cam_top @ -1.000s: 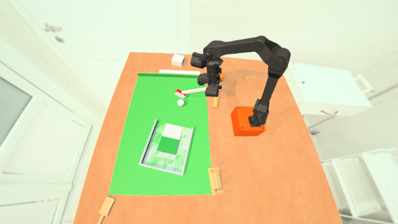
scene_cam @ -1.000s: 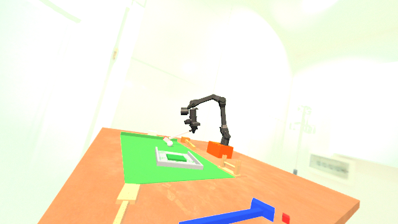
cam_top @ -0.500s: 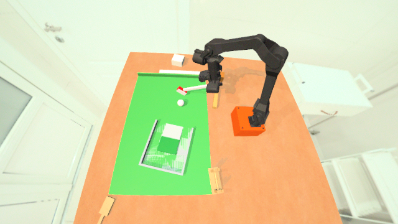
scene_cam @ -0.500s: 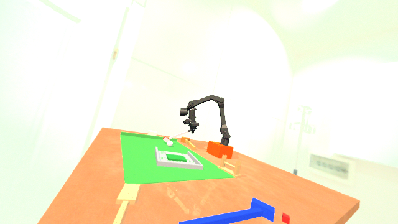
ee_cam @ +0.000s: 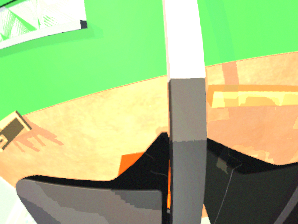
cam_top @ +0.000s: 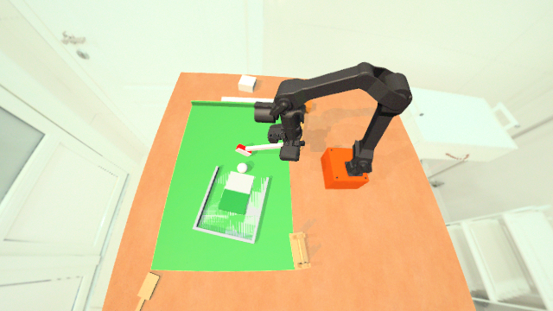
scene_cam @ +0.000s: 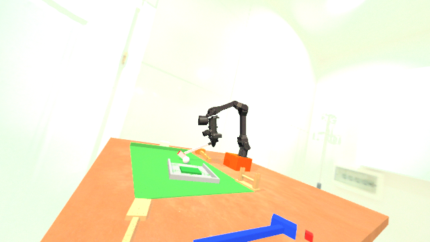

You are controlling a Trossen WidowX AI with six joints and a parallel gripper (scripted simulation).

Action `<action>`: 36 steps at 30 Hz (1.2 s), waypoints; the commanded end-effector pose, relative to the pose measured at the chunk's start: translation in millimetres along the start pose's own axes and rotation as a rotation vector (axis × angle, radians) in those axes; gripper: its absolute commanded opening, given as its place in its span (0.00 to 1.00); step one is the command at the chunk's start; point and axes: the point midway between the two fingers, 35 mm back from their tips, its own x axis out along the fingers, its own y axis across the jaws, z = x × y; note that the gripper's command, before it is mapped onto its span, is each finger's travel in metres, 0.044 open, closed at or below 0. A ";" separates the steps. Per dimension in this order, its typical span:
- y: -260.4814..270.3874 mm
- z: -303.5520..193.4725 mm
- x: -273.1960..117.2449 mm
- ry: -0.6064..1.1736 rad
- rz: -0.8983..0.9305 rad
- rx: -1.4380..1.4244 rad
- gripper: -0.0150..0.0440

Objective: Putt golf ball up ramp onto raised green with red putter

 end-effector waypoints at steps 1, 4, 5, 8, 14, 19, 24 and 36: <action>4.8 -2.0 -1.9 -0.002 0.004 0.018 0.25; 4.7 -3.7 -11.5 -0.002 0.004 0.018 0.25; 4.7 -4.6 -16.3 -0.002 0.004 0.018 0.25; 4.6 -8.7 -32.8 -0.002 0.004 0.018 0.25; 4.6 -17.0 -57.4 -0.002 0.004 0.018 0.25; 3.9 -14.3 -49.8 -0.003 0.000 0.014 0.25; 3.9 -14.3 -49.8 -0.003 0.000 0.014 0.25; 3.9 -14.3 -49.8 -0.003 0.000 0.014 0.25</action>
